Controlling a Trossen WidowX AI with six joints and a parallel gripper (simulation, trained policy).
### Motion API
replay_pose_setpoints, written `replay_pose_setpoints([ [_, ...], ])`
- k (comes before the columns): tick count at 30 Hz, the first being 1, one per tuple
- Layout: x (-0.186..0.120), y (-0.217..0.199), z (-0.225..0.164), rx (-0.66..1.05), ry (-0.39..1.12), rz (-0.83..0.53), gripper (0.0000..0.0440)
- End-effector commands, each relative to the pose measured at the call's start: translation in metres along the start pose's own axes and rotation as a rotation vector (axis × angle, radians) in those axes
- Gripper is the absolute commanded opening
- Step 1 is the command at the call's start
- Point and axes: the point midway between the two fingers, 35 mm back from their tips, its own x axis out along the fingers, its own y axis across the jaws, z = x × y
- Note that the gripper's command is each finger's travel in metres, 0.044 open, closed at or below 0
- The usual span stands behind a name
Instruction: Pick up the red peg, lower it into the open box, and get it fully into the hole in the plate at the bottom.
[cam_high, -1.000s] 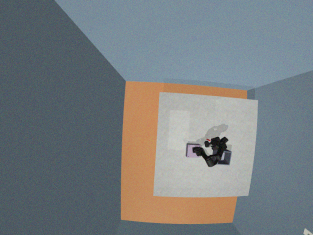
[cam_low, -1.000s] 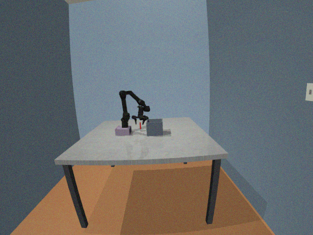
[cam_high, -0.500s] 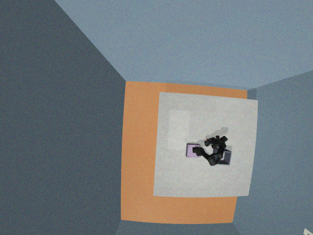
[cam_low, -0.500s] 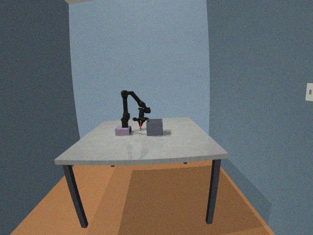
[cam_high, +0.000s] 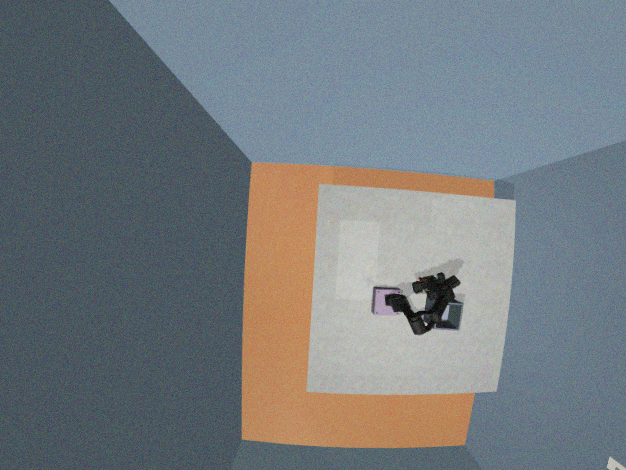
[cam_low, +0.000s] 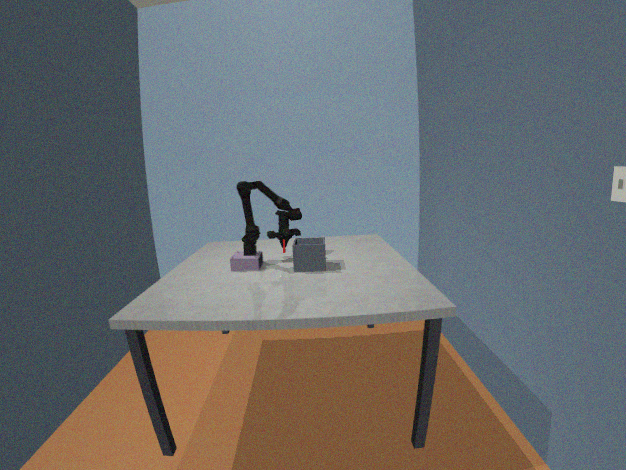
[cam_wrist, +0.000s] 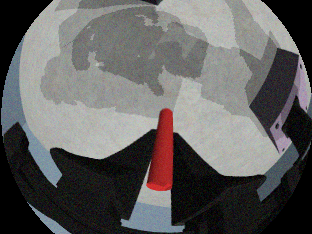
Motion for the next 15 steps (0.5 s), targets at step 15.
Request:
replay_pose_setpoints([
  [15,-0.079,0.027,0.012,-0.054,-0.016,0.191,0.0000],
])
